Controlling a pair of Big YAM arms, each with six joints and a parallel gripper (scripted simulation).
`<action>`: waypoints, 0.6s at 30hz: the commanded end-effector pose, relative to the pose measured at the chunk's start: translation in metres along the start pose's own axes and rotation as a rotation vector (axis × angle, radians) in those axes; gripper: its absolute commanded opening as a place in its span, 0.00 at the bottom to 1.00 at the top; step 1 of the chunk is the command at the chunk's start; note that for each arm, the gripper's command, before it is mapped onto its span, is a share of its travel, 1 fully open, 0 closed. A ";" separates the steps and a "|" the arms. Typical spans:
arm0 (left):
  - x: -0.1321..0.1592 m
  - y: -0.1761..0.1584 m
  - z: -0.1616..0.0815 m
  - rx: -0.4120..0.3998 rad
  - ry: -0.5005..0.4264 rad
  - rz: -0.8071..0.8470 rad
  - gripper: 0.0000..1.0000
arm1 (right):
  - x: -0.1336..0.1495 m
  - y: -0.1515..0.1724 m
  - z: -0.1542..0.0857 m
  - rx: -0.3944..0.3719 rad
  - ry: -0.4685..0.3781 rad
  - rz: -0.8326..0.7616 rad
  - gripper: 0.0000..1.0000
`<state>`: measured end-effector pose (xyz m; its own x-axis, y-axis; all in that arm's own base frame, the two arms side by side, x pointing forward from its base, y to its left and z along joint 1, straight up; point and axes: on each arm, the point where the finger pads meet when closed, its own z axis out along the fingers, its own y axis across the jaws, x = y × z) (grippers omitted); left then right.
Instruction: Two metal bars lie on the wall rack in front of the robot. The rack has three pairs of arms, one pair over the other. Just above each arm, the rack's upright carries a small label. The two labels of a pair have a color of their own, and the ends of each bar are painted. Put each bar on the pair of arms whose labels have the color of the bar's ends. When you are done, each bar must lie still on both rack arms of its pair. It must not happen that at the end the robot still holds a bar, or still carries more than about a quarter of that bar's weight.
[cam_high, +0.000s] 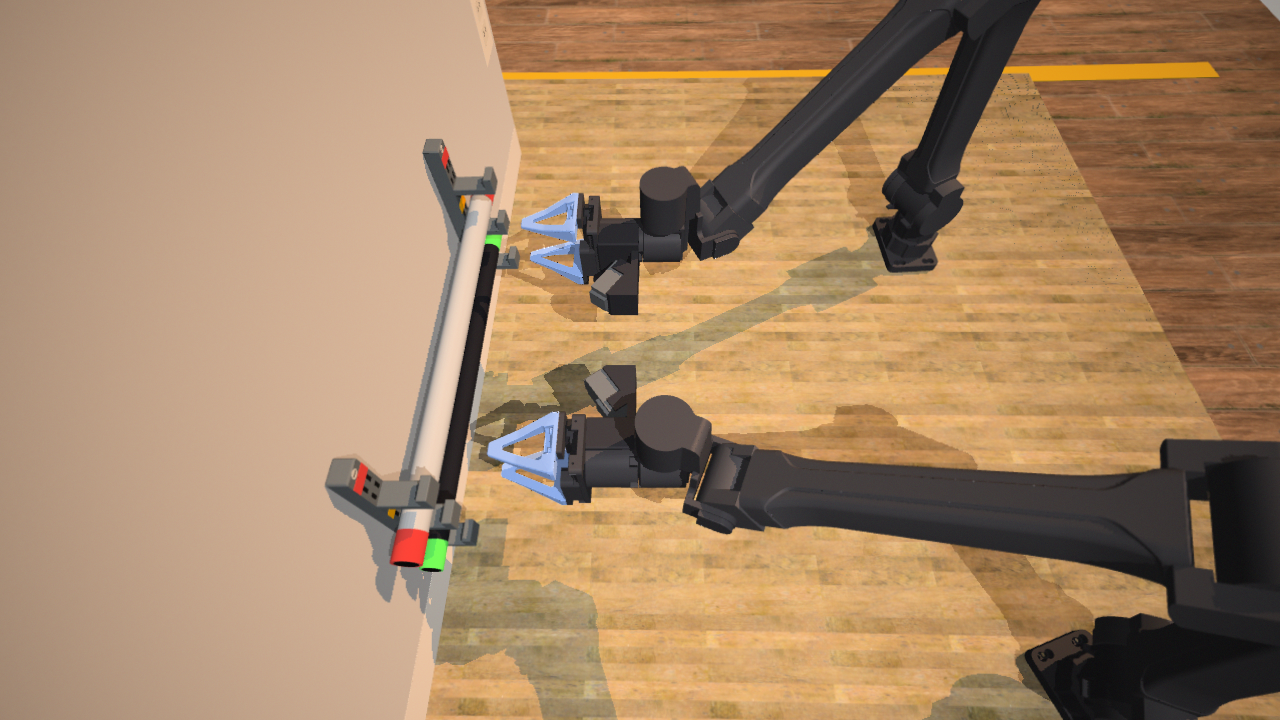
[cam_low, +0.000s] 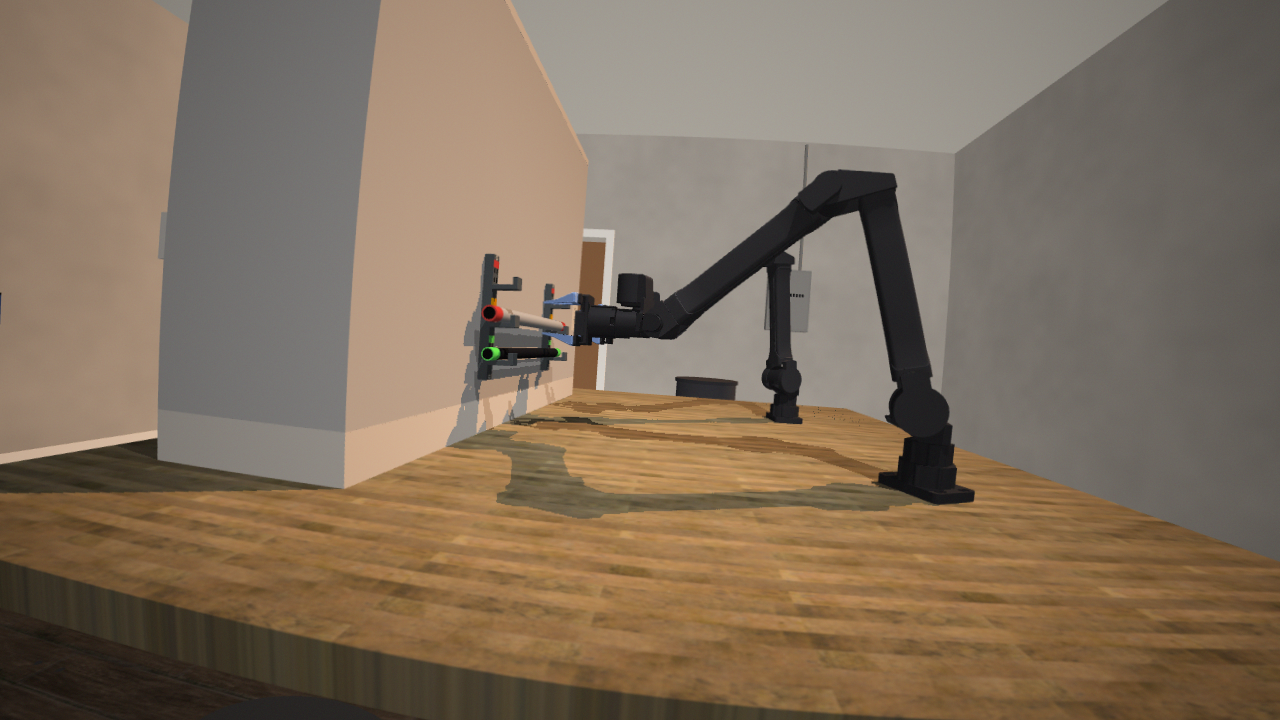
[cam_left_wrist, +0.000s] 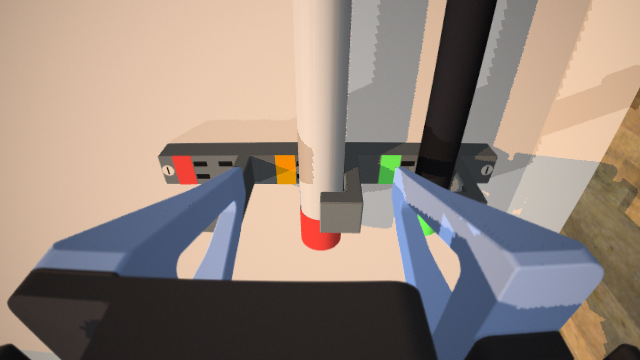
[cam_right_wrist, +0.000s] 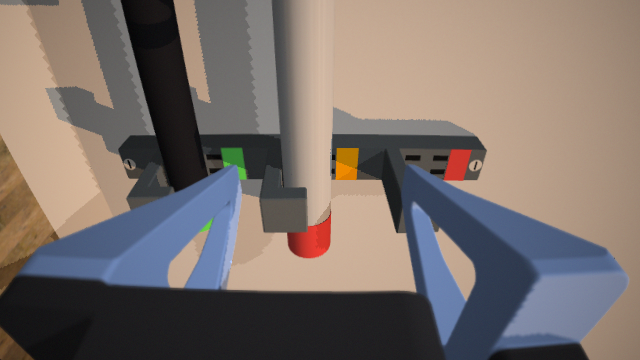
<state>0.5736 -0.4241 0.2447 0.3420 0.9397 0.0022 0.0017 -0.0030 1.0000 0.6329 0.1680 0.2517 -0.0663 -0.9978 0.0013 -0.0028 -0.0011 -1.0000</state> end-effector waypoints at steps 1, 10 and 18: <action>-0.009 0.003 0.002 -0.023 -0.011 -0.034 0.64 | 0.005 0.004 0.004 0.013 0.007 0.024 0.65; -0.010 0.001 0.001 -0.023 -0.013 -0.034 0.64 | 0.005 0.009 0.004 0.013 0.007 0.024 0.65; -0.011 0.000 0.004 -0.023 -0.015 -0.034 0.64 | 0.005 0.011 0.006 0.013 0.007 0.024 0.65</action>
<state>0.5733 -0.4249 0.2431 0.3431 0.9393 0.0009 -0.0009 -0.0007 1.0000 0.6332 0.1682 0.2436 -0.0656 -0.9978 0.0008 -0.0017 -0.0007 -1.0000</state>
